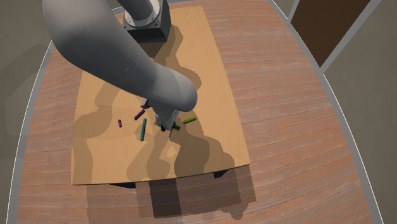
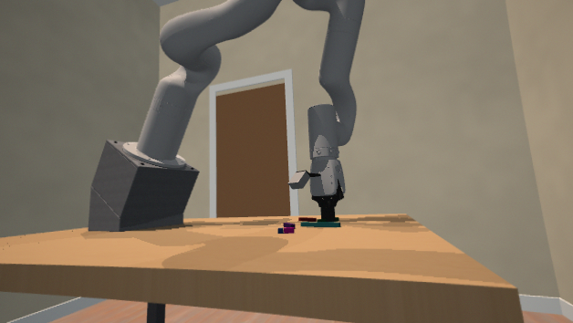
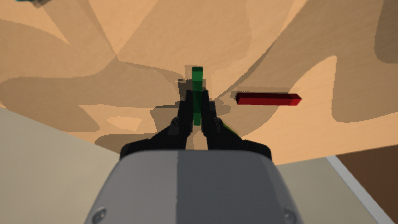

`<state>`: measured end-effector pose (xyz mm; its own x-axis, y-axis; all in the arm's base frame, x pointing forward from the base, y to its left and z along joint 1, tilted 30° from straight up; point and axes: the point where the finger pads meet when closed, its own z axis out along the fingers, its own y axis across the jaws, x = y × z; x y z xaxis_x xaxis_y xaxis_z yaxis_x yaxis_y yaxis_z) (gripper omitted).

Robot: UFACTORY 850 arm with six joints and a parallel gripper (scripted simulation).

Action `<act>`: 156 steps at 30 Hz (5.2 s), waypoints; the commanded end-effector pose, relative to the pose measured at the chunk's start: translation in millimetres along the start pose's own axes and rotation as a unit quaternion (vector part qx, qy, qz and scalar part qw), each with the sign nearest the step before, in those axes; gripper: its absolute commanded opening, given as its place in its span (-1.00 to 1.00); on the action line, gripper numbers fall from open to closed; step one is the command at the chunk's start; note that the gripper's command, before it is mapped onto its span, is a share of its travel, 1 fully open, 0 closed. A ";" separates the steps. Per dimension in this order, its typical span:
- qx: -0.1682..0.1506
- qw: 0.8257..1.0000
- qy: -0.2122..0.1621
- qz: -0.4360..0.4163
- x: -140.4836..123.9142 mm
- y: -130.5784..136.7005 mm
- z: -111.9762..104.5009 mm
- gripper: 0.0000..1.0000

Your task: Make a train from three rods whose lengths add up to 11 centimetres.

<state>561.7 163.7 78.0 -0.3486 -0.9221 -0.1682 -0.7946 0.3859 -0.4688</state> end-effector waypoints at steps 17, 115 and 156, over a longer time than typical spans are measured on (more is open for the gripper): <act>0.000 1.000 0.000 0.000 -0.5 -0.5 -0.3 -0.92; 0.001 0.918 0.001 0.397 182.4 -130.5 -100.2 -0.92; 0.000 0.918 -0.001 0.397 184.8 -132.0 -13.9 -0.92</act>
<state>590.7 -56.0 126.3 -0.8264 -0.3504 -0.4407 -0.2808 0.9349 -0.2169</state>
